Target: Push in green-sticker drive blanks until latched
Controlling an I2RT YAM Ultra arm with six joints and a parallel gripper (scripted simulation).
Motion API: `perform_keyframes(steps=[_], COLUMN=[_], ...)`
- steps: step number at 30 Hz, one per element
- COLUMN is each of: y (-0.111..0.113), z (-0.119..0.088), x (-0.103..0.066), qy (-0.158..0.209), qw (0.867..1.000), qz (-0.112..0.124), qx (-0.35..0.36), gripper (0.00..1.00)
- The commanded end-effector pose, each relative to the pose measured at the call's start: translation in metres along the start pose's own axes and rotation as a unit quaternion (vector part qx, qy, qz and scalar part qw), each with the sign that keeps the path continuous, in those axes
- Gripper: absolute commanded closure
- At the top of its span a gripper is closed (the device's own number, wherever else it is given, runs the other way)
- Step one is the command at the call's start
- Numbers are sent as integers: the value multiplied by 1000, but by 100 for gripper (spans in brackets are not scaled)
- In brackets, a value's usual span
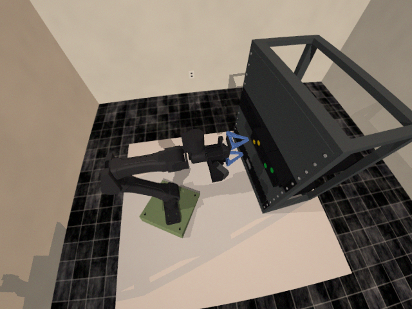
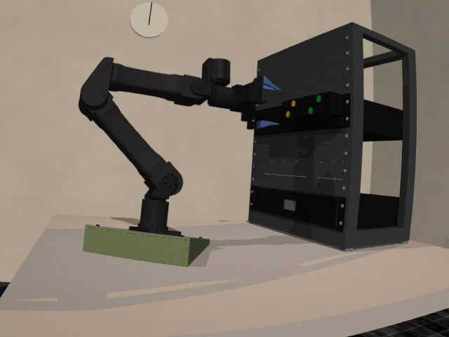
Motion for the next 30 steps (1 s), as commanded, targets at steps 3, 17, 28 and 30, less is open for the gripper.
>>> perform_keyframes(steps=[3, 17, 28, 30], y=[20, -13, -5, -3], z=[10, 62, 83, 84], x=[-9, -1, -3, -5], qy=[10, 13, 12, 12], qw=[999, 1000, 1000, 1000], qz=[36, 4, 16, 20], qx=[1, 8, 1, -1], gripper=[0, 0, 0, 0])
Point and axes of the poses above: the point where the finger pads meet when closed, its own x axis out along the fingers, its own y axis across the jaws, z = x × y, the point moved 8 cm from there along -x, back along the fingers, and after that the axes turned 15 degrees about -x, right-handed, at the moved point
